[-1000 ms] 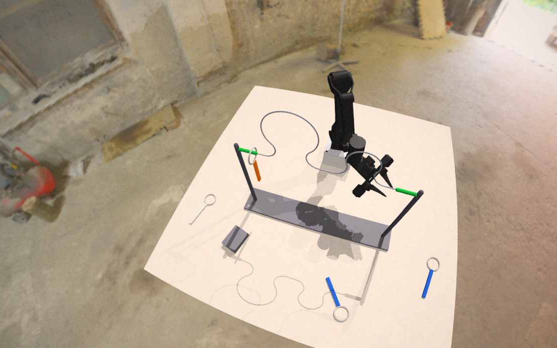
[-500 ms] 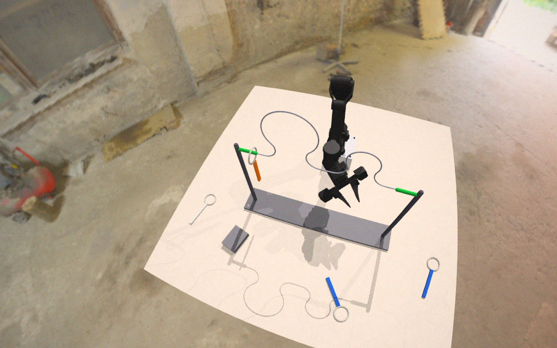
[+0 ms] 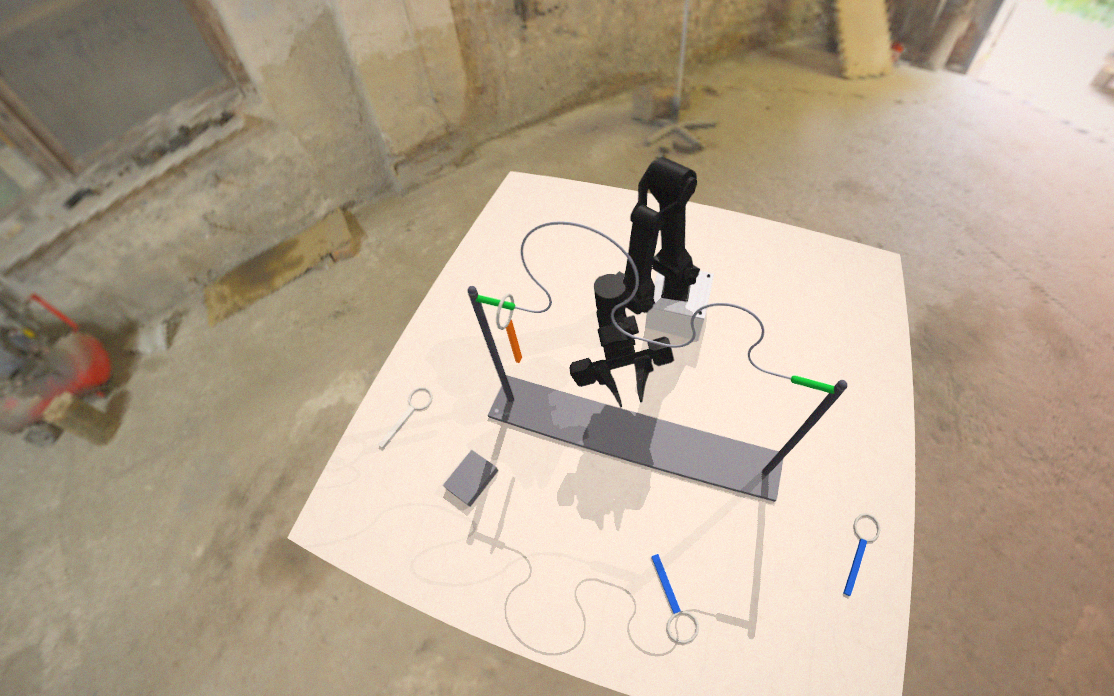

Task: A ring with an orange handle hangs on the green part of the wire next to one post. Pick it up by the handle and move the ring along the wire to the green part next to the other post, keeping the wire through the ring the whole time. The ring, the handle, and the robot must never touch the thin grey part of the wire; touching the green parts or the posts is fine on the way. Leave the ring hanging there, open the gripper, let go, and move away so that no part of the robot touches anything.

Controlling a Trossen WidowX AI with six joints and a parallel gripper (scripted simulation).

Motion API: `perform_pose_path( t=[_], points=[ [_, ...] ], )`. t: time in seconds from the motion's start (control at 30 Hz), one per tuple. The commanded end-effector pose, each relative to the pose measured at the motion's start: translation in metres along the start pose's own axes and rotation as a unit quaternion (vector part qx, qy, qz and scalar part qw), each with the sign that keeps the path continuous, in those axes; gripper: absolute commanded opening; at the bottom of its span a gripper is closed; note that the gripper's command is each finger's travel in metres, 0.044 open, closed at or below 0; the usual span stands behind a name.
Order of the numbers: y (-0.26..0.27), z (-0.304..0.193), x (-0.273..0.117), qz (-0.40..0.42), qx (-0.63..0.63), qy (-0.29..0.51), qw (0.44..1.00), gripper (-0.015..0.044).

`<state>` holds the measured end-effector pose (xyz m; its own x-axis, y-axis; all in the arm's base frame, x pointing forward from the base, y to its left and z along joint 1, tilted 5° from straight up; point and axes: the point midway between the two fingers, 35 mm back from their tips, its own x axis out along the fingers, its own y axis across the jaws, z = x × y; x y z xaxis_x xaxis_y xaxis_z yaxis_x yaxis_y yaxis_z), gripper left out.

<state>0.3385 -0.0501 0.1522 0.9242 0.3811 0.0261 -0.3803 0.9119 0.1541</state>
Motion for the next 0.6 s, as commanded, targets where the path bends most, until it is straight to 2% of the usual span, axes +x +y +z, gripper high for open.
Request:
perform_pose_path(
  t=[0.0, 0.57],
  points=[
    [-0.03, 0.001, -0.021, -0.031, -0.032, -0.004, 0.999, 0.016],
    [-0.114, -0.005, -0.14, -0.168, -0.151, 0.004, 0.974, 0.016]
  ],
)
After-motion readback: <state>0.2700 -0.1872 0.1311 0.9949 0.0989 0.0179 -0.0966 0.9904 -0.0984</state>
